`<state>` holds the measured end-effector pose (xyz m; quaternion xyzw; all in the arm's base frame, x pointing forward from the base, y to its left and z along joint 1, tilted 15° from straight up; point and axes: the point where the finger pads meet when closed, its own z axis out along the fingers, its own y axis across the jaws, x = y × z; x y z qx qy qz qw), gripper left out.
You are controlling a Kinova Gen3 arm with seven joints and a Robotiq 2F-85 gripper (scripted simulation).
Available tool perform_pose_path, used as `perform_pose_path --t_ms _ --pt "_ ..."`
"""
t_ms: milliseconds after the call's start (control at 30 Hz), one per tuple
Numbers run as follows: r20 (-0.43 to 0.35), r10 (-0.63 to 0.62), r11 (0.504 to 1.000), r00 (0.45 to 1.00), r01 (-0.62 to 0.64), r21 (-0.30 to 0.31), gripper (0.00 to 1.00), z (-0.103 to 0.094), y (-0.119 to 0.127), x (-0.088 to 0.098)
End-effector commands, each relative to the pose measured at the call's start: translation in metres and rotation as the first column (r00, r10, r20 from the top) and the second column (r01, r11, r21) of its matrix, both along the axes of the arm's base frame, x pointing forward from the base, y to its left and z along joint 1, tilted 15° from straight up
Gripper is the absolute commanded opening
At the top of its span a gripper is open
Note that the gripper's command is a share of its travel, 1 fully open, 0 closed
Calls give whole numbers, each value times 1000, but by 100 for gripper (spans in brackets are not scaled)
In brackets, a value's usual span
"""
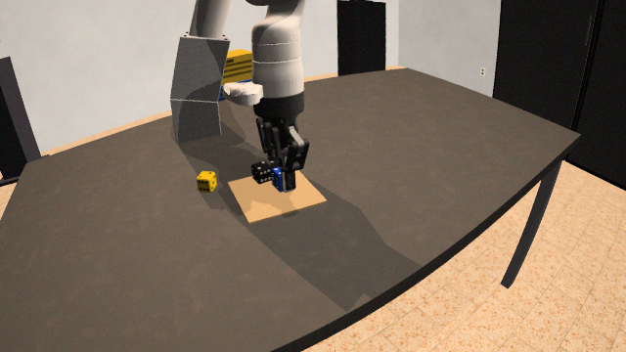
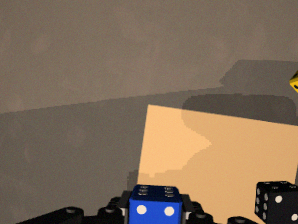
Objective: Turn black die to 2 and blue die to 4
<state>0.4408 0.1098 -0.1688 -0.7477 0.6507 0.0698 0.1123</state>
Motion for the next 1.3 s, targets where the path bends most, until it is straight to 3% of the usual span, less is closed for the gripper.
perform_pose_path --t_ms 0,233,1267 --pt "-15 11 1000 1000 -11 1 26 -16 8 -7" --pt "-15 11 1000 1000 -11 1 26 -31 12 -6" --pt "-15 11 1000 1000 -11 1 26 -32 12 -6"
